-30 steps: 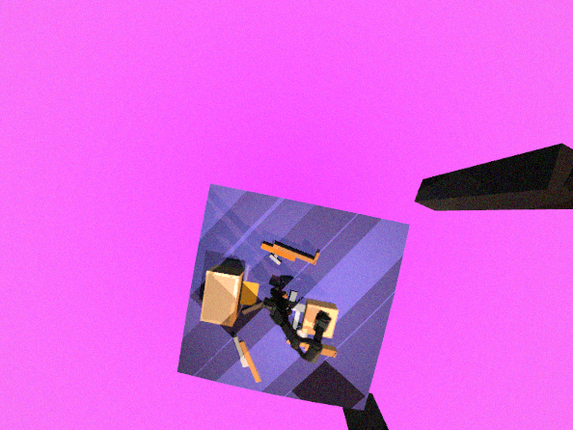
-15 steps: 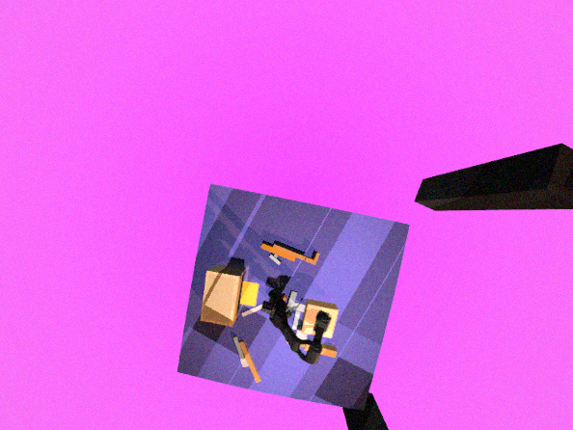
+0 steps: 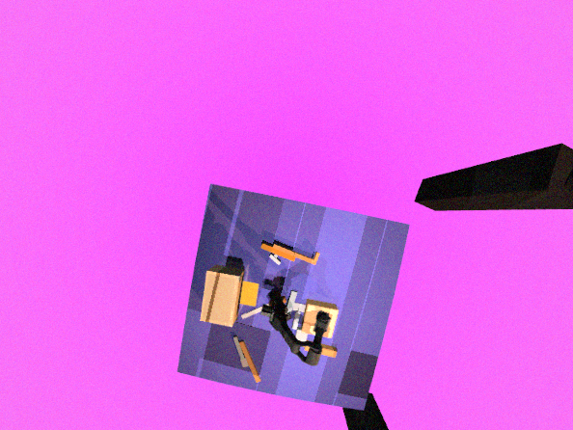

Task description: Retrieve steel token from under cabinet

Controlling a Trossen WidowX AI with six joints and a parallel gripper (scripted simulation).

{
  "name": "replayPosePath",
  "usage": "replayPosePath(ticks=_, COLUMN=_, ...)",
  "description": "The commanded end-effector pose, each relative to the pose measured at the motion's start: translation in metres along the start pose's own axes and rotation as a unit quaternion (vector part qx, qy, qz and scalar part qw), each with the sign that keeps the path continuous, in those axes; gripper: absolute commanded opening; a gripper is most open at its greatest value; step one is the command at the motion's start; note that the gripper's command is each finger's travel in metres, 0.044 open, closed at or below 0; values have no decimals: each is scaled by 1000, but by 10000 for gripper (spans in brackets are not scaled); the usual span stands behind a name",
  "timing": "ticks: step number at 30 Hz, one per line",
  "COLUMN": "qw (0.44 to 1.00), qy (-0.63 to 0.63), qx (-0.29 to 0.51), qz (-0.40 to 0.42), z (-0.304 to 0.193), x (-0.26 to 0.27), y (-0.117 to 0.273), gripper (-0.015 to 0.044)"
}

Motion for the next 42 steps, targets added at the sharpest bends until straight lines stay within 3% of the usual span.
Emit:
replayPosePath(ticks=1, qw=1000, qy=1, qx=-2, qz=-1, z=3, x=4, y=2, gripper=0)
replayPosePath(ticks=42, qw=1000, qy=1, qx=-3, qz=0, z=25, x=39, y=2, gripper=0)
Point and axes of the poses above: the point midway between the two fingers, 35 mm back from their tips, its own y axis back along the fingers, its own x axis across the jaws, z = x × y, the point moved 1 cm from there along y, back along the fingers, and after that the axes turned 6 degrees about y, right-handed, at the moved point
